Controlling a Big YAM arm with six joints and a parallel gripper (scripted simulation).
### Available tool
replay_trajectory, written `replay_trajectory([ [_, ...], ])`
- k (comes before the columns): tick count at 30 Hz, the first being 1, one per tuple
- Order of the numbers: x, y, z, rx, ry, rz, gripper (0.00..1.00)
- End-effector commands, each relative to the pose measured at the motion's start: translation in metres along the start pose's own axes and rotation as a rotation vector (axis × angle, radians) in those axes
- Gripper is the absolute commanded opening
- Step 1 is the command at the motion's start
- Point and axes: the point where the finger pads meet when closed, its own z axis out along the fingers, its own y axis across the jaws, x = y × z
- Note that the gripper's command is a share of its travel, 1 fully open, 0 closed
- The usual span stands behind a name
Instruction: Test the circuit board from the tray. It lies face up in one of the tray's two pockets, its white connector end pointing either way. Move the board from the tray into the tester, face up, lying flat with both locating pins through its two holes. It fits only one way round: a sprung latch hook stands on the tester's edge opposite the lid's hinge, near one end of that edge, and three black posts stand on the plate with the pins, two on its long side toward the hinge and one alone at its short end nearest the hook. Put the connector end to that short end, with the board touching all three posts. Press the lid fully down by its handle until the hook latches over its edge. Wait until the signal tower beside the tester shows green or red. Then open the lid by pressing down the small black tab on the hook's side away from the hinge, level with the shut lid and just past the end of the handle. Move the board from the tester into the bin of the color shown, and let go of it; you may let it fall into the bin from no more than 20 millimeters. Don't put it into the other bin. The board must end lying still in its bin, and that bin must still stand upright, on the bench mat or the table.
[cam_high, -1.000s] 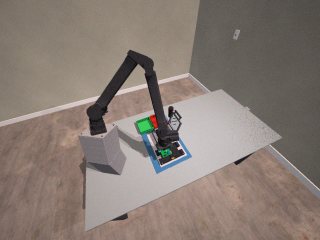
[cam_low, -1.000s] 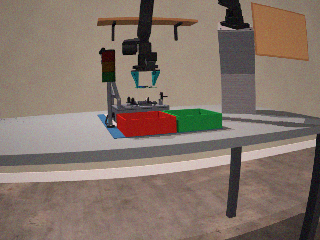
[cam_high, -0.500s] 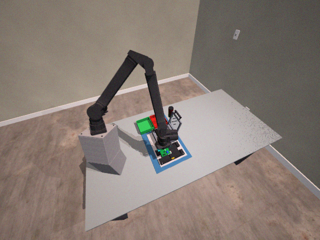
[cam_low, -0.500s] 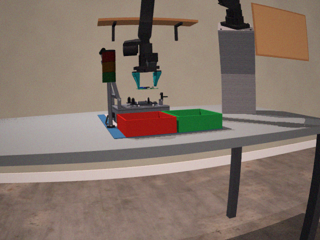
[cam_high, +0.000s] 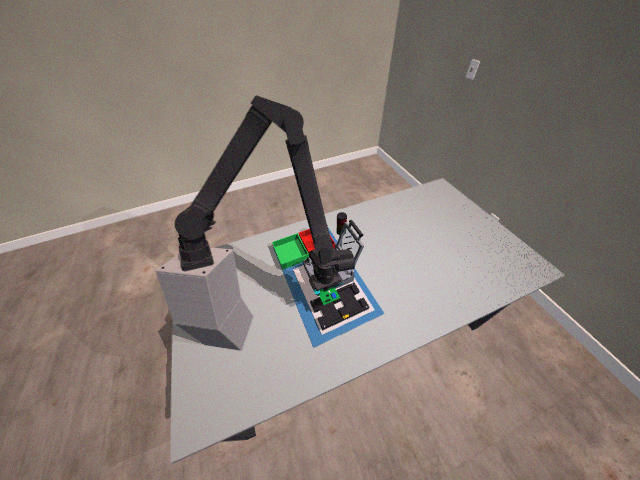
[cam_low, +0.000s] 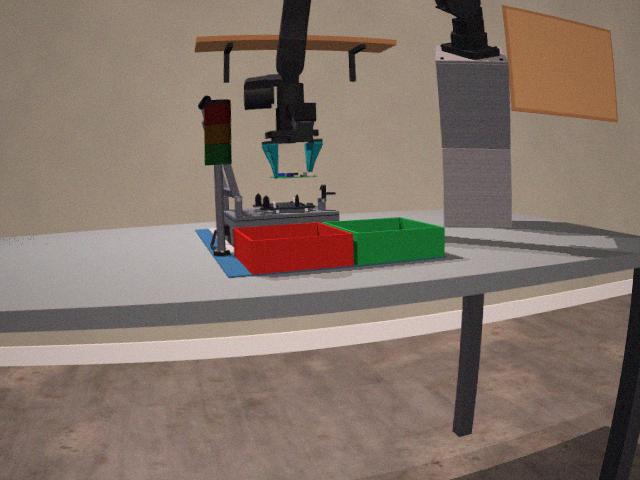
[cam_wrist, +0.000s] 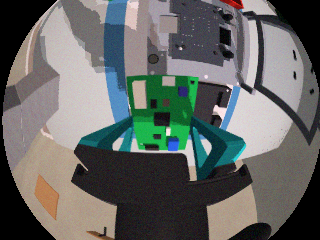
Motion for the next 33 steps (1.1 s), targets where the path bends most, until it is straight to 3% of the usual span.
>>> replay_trajectory([
  [1,-0.008,-0.016,-0.011,0.037,0.012,0.001,0.72],
  [20,-0.067,-0.032,-0.015,0.019,0.006,0.009,0.72],
  [33,-0.103,-0.053,-0.019,0.034,0.004,0.004,0.72],
])
